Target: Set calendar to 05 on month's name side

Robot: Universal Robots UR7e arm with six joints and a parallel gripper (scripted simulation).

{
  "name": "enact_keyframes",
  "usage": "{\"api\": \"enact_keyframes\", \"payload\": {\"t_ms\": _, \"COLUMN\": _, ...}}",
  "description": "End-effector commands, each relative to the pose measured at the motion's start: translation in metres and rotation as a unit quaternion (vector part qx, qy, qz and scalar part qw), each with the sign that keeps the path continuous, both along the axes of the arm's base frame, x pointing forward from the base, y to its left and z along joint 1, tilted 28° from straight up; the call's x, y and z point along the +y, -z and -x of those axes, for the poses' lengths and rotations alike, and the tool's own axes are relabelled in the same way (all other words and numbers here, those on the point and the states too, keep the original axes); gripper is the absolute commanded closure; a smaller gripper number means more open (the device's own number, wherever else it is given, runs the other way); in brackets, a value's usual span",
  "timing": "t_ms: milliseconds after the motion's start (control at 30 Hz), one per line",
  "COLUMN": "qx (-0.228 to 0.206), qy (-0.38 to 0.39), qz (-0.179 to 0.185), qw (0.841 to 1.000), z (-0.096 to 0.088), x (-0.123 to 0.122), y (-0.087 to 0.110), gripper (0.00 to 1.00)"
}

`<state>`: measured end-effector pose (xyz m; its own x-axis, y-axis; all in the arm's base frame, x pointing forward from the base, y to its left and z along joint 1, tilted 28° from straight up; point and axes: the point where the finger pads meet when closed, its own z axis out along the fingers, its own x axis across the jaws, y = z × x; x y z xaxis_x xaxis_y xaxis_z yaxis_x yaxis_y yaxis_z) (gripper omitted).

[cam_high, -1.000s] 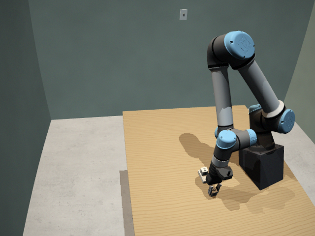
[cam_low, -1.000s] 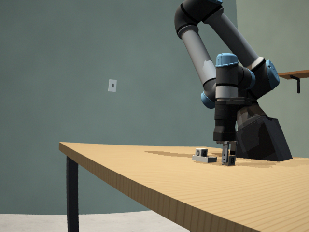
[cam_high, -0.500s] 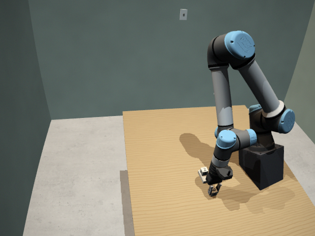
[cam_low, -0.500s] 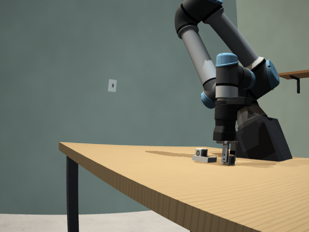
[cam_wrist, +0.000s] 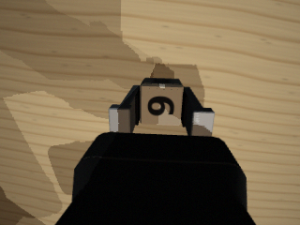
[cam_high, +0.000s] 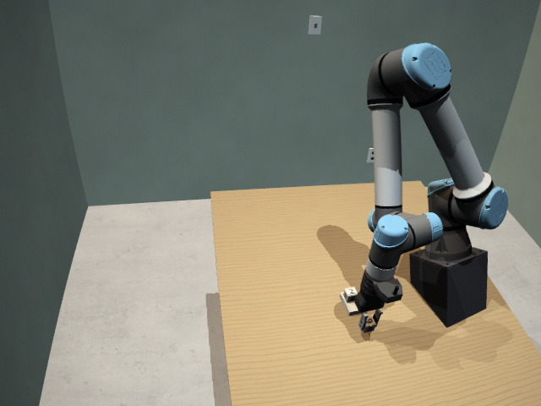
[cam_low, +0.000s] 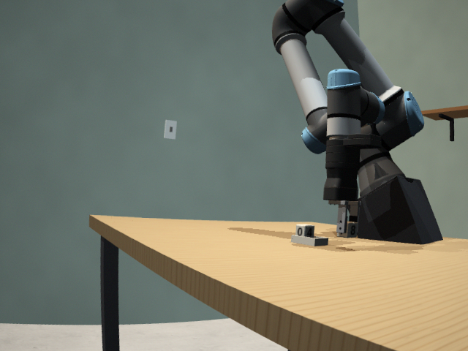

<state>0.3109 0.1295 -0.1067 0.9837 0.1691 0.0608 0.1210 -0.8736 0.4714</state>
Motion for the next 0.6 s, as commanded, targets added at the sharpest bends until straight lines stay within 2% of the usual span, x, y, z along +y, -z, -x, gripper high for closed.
{"api": "enact_keyframes", "payload": {"t_ms": 0, "qx": 0.0, "qy": 0.0, "qz": 0.0, "qw": 1.0, "z": 0.002, "x": 0.007, "y": -0.013, "gripper": 0.4}}
{"api": "enact_keyframes", "payload": {"t_ms": 367, "qx": 0.0, "qy": 0.0, "qz": 0.0, "qw": 1.0, "z": 0.007, "x": 0.025, "y": -0.049, "gripper": 0.4}}
{"api": "enact_keyframes", "payload": {"t_ms": 567, "qx": 0.0, "qy": 0.0, "qz": 0.0, "qw": 1.0, "z": 0.009, "x": 0.03, "y": -0.058, "gripper": 0.4}}
